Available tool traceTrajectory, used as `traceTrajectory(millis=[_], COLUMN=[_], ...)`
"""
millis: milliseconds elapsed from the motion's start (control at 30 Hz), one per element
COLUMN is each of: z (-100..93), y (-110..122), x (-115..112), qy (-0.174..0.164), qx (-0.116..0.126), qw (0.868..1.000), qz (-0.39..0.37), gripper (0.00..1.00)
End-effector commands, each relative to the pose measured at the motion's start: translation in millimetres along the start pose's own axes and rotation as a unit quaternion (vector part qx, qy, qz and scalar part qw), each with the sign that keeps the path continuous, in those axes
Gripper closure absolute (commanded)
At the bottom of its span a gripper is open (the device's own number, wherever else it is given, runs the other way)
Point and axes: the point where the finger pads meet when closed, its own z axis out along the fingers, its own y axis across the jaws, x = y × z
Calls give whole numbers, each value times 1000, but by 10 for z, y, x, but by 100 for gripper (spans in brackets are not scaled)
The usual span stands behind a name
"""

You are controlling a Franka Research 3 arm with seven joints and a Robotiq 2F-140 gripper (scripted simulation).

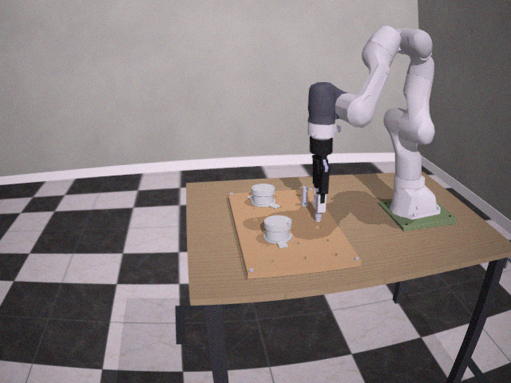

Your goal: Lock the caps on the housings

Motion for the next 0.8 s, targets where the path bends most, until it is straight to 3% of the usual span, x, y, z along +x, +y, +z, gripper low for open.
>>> traceTrajectory(millis=[0, 767], z=[33, 85], y=[-7, -7], x=[-18, -19], qy=[-3, -3], qx=[0, 0], qw=[1000, 1000], qz=[2, 2], gripper=[64, 64])
